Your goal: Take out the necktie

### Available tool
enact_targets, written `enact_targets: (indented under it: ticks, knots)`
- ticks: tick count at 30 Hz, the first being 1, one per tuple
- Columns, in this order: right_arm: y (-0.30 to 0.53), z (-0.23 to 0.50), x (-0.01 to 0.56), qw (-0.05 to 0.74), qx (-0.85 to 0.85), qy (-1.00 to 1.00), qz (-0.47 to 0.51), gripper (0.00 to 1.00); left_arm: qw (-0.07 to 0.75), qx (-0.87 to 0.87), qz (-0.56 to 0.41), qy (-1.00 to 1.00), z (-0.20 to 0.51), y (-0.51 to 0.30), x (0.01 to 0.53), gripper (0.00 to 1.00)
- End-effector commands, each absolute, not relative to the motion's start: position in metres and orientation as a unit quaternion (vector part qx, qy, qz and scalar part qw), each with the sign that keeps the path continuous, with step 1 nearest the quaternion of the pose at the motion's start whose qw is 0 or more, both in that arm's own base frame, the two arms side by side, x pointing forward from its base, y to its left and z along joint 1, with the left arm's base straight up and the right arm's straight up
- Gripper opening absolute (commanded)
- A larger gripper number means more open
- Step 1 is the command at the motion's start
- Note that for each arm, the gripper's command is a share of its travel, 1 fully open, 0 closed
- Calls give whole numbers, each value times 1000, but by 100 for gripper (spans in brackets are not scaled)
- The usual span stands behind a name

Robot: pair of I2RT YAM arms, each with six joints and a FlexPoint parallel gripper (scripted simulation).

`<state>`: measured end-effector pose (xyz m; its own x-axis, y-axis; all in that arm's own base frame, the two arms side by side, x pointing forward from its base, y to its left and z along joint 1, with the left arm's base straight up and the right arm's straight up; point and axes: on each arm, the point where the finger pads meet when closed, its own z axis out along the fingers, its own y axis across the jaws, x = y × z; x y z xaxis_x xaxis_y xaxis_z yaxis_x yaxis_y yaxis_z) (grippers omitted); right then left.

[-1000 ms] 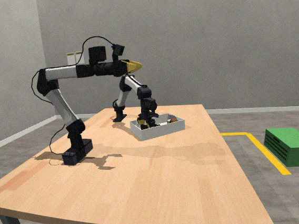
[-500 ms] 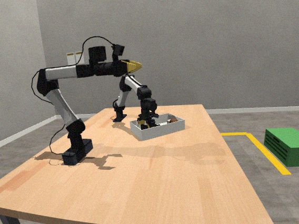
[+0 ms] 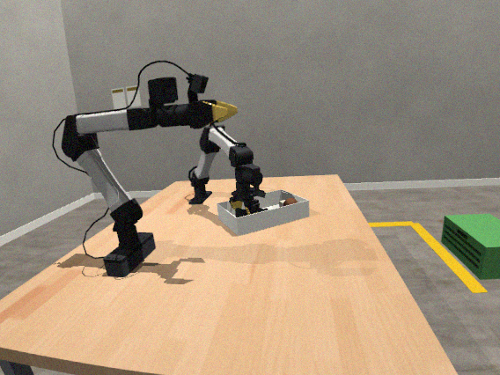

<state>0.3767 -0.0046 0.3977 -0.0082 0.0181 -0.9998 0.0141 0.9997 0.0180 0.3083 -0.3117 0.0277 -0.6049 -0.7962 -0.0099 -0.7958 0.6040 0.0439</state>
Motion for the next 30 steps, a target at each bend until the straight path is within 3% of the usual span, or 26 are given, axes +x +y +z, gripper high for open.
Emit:
enact_targets:
  ticks: [1,30]
  knots:
    - [-5,398,377,704,11,710,1,100,0,444,0,-896,36,-318,310,76]
    - [-5,398,377,704,11,710,1,100,0,444,0,-896,32,-318,310,74]
